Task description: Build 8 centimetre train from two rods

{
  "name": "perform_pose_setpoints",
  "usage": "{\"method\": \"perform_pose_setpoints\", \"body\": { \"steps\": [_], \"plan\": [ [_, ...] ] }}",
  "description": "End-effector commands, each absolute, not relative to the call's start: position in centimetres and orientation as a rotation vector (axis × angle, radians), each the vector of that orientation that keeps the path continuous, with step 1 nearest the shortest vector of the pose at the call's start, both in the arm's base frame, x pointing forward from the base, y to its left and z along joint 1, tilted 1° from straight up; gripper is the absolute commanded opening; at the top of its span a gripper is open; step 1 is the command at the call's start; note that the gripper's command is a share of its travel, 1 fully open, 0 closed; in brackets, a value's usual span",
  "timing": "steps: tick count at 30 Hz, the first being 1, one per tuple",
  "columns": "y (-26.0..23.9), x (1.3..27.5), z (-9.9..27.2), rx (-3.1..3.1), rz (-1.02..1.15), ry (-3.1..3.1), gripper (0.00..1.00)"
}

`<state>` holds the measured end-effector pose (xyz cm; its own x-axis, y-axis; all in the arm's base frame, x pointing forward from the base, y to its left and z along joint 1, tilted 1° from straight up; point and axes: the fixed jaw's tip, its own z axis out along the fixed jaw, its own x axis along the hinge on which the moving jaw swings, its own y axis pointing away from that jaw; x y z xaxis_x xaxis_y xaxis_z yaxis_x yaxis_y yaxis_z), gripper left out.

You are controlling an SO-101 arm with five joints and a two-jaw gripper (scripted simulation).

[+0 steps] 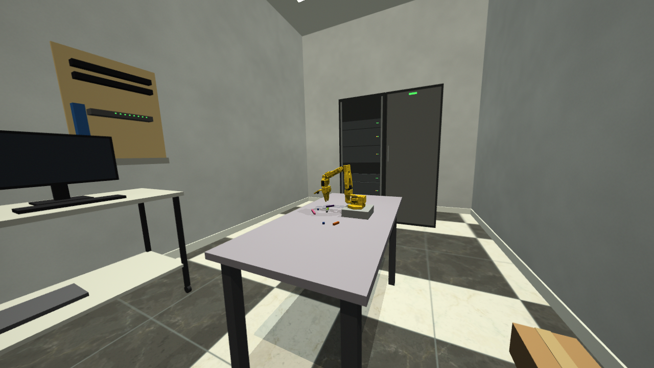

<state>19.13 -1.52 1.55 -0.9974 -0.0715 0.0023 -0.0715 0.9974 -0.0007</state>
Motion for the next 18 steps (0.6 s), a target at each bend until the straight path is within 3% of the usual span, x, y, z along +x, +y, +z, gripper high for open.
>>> {"method": "perform_pose_setpoints", "body": {
  "steps": [1, 18],
  "plan": [
    [-1.49, 19.04, 1.68, 0.342, 0.005, -3.137, 0.18],
    [-1.75, 18.56, 1.59, 1.195, 0.011, -2.919, 0.18]
  ]
}}
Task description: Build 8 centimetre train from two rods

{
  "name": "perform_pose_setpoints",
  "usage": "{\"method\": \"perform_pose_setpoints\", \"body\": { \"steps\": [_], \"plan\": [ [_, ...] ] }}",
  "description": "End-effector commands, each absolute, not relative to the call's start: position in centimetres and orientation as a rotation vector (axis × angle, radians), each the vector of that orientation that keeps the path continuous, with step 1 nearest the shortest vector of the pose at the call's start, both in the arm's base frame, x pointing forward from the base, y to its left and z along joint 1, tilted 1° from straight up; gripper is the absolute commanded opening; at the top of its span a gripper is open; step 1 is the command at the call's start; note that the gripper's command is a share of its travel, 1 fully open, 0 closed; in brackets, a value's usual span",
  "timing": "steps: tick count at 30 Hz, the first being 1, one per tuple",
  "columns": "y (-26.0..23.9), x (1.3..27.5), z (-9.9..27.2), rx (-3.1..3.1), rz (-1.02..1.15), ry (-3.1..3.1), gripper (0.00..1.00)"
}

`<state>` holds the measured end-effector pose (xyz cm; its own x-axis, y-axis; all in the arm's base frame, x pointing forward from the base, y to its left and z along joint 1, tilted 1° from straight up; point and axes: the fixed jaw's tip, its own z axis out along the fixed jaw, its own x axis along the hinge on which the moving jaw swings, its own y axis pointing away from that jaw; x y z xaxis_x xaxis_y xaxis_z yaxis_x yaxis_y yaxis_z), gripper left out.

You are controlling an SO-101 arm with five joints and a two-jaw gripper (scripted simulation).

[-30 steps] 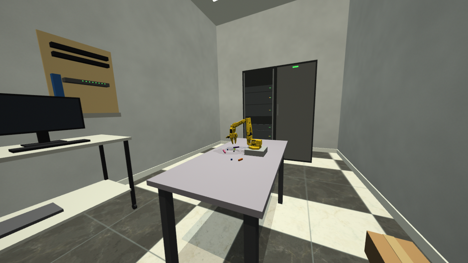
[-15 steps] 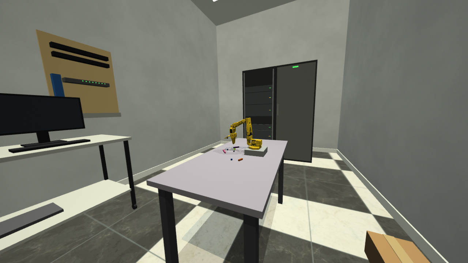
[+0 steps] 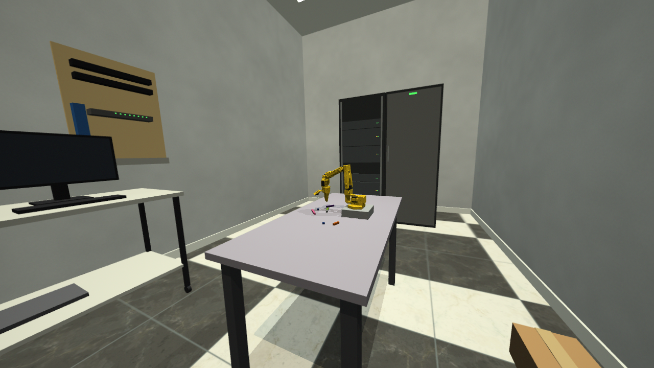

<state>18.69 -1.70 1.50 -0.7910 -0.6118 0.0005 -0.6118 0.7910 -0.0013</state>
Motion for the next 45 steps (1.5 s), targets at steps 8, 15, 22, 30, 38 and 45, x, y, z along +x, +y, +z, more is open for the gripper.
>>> {"method": "perform_pose_setpoints", "body": {
  "steps": [8, 15, 22, 30, 38, 45],
  "plan": [
    [-1.91, 18.4, 1.55, 1.537, 0.013, -2.753, 0.18],
    [-2.12, 18.28, 1.51, 1.872, 0.015, -2.535, 0.18],
    [-2.3, 18.21, 1.48, 2.133, 0.017, -2.319, 0.18],
    [-2.42, 18.19, 1.45, 2.299, 0.018, -2.153, 0.18],
    [-2.54, 18.18, 1.43, 2.446, 0.019, -1.983, 0.19],
    [-2.59, 18.18, 1.42, 2.502, 0.019, -1.911, 0.19]
  ]
}}
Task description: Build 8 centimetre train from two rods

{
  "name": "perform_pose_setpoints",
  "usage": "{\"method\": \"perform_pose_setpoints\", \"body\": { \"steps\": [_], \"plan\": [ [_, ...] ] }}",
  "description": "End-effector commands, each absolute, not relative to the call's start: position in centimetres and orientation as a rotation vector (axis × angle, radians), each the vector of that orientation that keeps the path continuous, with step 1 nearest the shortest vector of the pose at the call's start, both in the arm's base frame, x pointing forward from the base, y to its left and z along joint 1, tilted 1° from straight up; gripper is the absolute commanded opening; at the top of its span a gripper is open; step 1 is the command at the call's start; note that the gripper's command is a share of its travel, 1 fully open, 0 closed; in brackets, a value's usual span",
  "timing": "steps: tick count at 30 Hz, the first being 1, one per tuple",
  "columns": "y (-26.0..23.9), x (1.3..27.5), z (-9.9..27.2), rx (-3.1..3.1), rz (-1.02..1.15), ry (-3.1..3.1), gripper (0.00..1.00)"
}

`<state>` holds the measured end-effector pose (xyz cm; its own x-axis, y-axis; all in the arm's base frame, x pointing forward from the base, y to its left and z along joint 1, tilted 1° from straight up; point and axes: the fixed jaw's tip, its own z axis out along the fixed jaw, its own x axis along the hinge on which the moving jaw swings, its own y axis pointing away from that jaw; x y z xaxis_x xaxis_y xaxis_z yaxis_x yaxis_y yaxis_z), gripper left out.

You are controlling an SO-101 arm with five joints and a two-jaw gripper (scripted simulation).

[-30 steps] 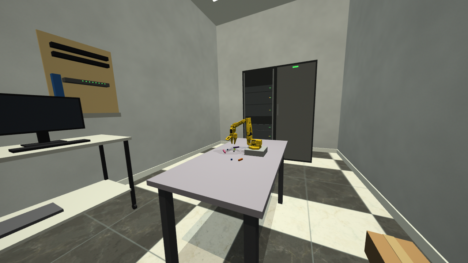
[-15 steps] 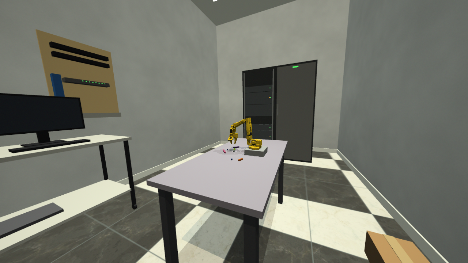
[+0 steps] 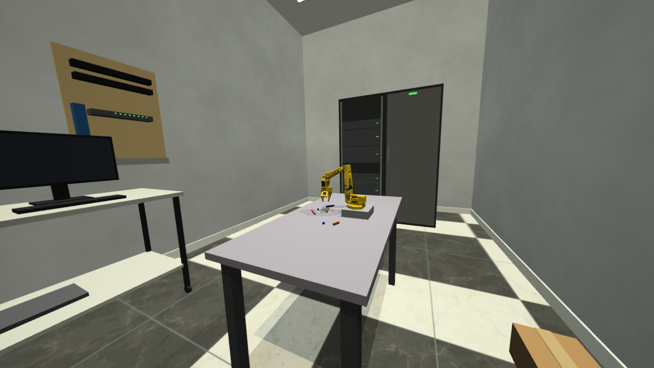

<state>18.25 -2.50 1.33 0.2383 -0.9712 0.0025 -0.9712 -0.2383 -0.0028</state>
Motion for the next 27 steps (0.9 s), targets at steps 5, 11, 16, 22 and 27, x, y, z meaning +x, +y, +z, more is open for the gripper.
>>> {"method": "perform_pose_setpoints", "body": {
  "steps": [5, 11, 16, 22, 27],
  "plan": [
    [-2.62, 18.19, 1.42, -2.525, -0.019, 1.857, 0.19],
    [-2.64, 18.19, 1.41, -2.544, -0.019, 1.832, 0.19],
    [-2.64, 18.19, 1.41, -2.547, -0.019, 1.828, 0.19],
    [-2.9, 17.73, 1.16, -2.552, -0.002, 1.831, 0.19],
    [-2.9, 17.73, 1.16, -2.552, -0.002, 1.831, 0.19]
  ]
}}
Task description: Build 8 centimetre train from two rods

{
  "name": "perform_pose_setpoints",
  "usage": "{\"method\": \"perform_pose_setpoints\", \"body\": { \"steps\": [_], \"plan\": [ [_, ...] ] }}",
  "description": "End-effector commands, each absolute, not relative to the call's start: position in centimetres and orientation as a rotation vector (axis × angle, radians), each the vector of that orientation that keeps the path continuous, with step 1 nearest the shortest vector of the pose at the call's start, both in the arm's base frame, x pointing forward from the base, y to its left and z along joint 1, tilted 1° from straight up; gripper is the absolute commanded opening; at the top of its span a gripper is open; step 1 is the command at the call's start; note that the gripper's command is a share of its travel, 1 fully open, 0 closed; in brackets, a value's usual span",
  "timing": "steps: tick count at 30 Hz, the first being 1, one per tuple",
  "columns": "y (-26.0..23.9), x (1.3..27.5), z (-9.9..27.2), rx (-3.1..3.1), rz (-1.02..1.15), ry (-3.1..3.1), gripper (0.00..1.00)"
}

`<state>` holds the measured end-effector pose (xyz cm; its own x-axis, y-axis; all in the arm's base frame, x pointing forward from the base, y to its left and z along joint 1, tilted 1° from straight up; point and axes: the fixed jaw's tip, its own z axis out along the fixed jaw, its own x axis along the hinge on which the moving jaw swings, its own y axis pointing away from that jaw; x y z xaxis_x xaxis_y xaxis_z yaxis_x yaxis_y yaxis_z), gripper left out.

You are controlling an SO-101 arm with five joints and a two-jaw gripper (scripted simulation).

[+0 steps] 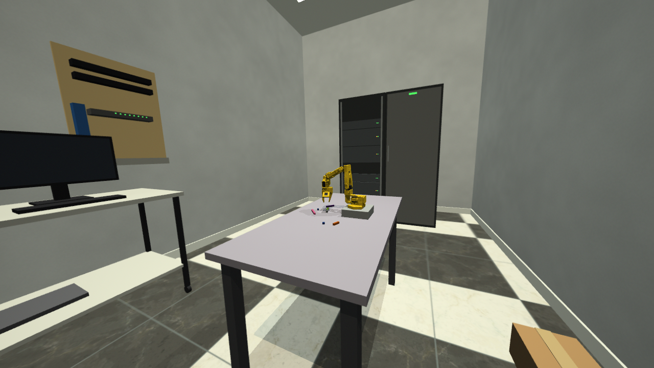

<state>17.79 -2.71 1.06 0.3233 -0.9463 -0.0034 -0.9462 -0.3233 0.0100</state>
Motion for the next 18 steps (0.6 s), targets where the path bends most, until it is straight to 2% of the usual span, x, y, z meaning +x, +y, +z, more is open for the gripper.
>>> {"method": "perform_pose_setpoints", "body": {
  "steps": [1, 18],
  "plan": [
    [-2.9, 17.73, 1.16, 2.553, 0.002, -1.831, 0.19],
    [-2.9, 17.76, 0.95, 2.553, 0.002, -1.831, 0.19]
  ]
}}
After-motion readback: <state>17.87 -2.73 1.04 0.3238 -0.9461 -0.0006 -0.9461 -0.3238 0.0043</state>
